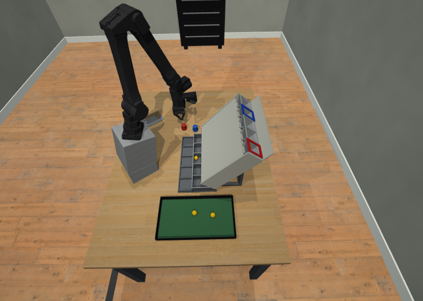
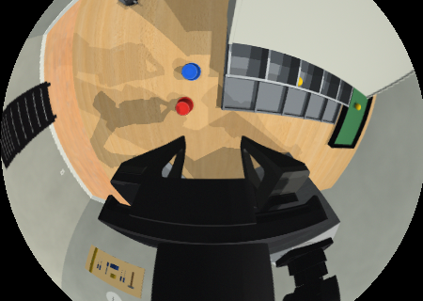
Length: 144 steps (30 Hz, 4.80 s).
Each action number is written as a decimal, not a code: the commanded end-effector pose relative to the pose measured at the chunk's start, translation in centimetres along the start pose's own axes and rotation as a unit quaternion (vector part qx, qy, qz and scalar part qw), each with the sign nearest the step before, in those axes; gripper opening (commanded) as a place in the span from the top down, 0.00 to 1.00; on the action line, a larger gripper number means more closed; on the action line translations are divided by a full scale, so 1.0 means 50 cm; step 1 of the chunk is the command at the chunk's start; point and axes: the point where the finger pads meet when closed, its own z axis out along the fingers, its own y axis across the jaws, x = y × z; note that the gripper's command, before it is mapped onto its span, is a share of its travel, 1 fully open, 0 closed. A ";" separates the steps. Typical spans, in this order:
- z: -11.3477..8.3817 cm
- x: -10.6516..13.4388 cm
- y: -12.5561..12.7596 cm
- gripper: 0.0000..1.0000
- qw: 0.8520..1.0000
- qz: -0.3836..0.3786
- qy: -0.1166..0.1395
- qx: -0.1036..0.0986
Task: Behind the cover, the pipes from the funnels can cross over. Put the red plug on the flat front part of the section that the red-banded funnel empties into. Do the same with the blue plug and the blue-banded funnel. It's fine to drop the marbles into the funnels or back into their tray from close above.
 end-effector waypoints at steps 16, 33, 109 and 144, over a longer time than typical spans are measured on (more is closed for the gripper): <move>0.063 0.009 0.138 0.37 0.999 0.025 0.039 -0.003; 0.060 0.006 0.142 0.37 0.999 0.026 0.037 -0.007; 0.245 0.020 0.135 0.37 0.999 0.023 0.037 -0.005; 0.308 0.021 0.131 0.37 0.999 0.025 0.037 -0.004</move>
